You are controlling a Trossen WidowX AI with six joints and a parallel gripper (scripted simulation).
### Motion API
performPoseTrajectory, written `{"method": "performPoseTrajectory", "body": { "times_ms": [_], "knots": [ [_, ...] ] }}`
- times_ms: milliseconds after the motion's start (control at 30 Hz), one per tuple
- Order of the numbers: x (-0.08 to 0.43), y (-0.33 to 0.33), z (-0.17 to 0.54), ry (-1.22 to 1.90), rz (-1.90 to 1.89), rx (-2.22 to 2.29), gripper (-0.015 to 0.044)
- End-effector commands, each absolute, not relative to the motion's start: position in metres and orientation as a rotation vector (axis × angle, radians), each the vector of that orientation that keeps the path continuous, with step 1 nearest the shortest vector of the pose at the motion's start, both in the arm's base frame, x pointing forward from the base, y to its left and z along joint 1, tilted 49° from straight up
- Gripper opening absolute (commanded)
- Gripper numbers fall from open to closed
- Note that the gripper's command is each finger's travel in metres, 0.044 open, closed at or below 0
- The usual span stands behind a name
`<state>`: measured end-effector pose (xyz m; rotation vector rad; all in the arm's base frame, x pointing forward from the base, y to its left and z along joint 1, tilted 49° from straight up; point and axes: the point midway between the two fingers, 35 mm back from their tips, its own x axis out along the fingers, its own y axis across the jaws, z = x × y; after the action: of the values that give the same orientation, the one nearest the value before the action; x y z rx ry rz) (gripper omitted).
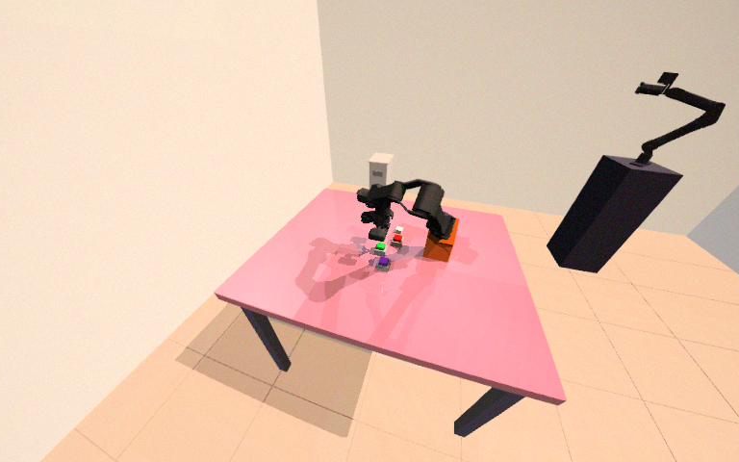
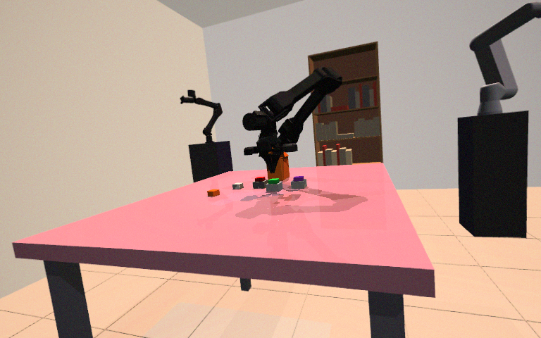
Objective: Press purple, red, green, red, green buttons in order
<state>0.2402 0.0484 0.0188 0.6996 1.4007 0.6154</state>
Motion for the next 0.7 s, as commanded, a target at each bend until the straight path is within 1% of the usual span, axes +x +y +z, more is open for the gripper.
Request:
{"method": "performPoseTrajectory", "body": {
  "times_ms": [0,667],
  "knots": [
    [0.24,0.054,0.015,1.403,0.617,0.708,0.002],
    [0.241,0.073,-0.001,1.402,0.619,0.709,0.002]
  ]
}}
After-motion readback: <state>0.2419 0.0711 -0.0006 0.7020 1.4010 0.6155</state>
